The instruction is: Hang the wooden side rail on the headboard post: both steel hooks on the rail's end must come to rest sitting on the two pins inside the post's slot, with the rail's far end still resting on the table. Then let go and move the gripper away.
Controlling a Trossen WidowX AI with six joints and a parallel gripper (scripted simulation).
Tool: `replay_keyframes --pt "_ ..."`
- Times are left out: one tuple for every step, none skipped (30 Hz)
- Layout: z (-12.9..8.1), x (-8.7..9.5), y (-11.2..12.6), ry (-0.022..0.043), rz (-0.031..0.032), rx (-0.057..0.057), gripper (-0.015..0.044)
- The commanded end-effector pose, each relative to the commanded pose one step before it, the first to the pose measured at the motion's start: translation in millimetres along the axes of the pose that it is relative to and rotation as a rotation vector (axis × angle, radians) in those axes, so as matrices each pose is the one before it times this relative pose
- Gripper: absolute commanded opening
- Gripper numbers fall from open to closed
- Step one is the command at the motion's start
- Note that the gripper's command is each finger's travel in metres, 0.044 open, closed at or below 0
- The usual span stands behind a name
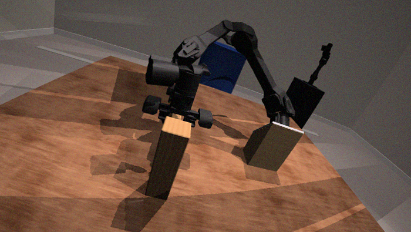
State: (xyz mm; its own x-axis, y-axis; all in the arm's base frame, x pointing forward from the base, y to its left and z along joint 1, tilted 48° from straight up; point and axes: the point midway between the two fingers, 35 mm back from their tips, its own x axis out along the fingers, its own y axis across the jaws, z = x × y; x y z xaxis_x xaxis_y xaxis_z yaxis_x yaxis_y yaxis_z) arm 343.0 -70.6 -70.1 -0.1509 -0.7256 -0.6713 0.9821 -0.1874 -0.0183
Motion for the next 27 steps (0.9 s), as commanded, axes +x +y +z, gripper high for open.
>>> replay_keyframes --pt "-0.91 -6.45 3.34 0.00278 0.01602 0.0059 0.0000" --pt "0.00 -0.17 0.00 0.00001 0.00000 0.0000 0.0000" --pt "0.00 -0.17 0.00 0.00001 0.00000 0.0000 0.0000" --pt "0.00 -0.17 0.00 0.00001 0.00000 0.0000 0.0000" --pt "0.00 -0.17 0.00 0.00001 0.00000 0.0000 0.0000" --pt "0.00 -0.17 0.00 0.00001 0.00000 0.0000 0.0000" --pt "0.00 -0.17 0.00 0.00001 0.00000 0.0000 0.0000" --pt "0.00 -0.17 0.00 0.00001 0.00000 0.0000 0.0000" --pt "0.00 -0.17 0.00 0.00001 0.00000 0.0000 0.0000" --pt "0.00 -0.17 0.00 0.00001 0.00000 0.0000 0.0000" --pt "0.00 -0.17 0.00 0.00001 0.00000 0.0000 0.0000" --pt "0.00 -0.17 0.00 0.00001 0.00000 0.0000 0.0000" --pt "0.00 -0.17 0.00 0.00001 0.00000 0.0000 0.0000" --pt "0.00 -0.17 0.00 0.00001 0.00000 0.0000 0.0000" --pt "0.00 -0.17 0.00 0.00001 0.00000 0.0000 0.0000" --pt "0.00 -0.17 0.00 0.00001 0.00000 0.0000 0.0000" --pt "0.00 -0.17 0.00 0.00001 0.00000 0.0000 0.0000" --pt "0.00 -0.17 0.00 0.00001 0.00000 0.0000 0.0000" --pt "0.00 -0.17 0.00 0.00001 0.00000 0.0000 0.0000" --pt "0.00 -0.17 0.00 0.00001 0.00000 0.0000 0.0000" --pt "0.00 -0.17 0.00 0.00001 0.00000 0.0000 0.0000" --pt "0.00 -0.17 0.00 0.00001 0.00000 0.0000 0.0000" --pt "0.00 -0.17 0.00 0.00001 0.00000 0.0000 0.0000" --pt "0.00 -0.17 0.00 0.00001 0.00000 0.0000 0.0000" --pt "0.00 -0.17 0.00 0.00001 0.00000 0.0000 0.0000" --pt "0.00 -0.17 0.00 0.00001 0.00000 0.0000 0.0000" --pt "0.00 -0.17 0.00 0.00001 0.00000 0.0000 0.0000"
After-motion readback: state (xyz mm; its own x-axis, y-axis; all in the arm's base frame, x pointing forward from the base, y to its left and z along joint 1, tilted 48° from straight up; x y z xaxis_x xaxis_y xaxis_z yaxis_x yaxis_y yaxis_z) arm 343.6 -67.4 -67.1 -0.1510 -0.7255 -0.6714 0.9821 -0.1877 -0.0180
